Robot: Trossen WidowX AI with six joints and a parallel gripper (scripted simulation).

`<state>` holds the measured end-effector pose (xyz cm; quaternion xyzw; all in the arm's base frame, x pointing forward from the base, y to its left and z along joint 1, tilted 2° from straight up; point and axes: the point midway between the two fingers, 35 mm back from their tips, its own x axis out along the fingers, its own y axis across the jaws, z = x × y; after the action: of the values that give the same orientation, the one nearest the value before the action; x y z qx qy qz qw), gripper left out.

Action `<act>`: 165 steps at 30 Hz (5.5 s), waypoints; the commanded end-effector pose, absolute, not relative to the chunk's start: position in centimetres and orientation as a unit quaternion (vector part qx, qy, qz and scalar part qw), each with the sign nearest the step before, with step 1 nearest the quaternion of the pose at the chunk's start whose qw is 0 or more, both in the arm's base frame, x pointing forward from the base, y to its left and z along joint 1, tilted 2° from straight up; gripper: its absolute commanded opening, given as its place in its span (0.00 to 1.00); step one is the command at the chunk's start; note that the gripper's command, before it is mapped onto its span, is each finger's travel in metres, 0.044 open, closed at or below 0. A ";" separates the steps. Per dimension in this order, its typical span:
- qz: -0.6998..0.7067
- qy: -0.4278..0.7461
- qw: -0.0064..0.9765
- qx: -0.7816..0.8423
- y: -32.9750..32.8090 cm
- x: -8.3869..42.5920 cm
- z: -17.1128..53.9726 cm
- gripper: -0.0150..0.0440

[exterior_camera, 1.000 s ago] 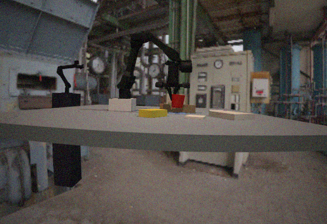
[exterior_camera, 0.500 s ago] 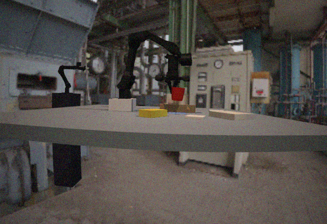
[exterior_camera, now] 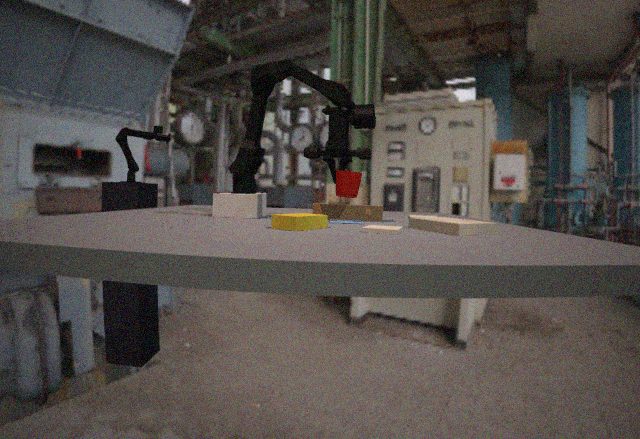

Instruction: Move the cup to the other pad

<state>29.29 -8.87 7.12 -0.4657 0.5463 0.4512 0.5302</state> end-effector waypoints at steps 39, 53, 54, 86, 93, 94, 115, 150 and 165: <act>0.450 0.546 0.533 -0.464 -1.3 30.3 7.2 0.25; 0.451 0.546 0.533 -0.463 1.7 30.5 7.2 0.25; 0.451 0.546 0.533 -0.463 2.0 30.5 7.2 0.25; 0.452 0.544 0.535 -0.462 8.8 30.7 7.2 0.25; 0.452 0.544 0.535 -0.462 8.8 30.7 6.5 0.25; 0.452 0.544 0.535 -0.462 8.8 30.7 6.3 0.25; 0.452 0.544 0.535 -0.462 8.8 30.9 2.7 0.25; 0.452 0.541 0.535 -0.465 8.8 30.9 0.4 0.25; 0.452 0.542 0.535 -0.465 8.8 31.0 0.8 0.47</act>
<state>30.87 8.75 0.44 -0.4650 0.5421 0.4521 0.5344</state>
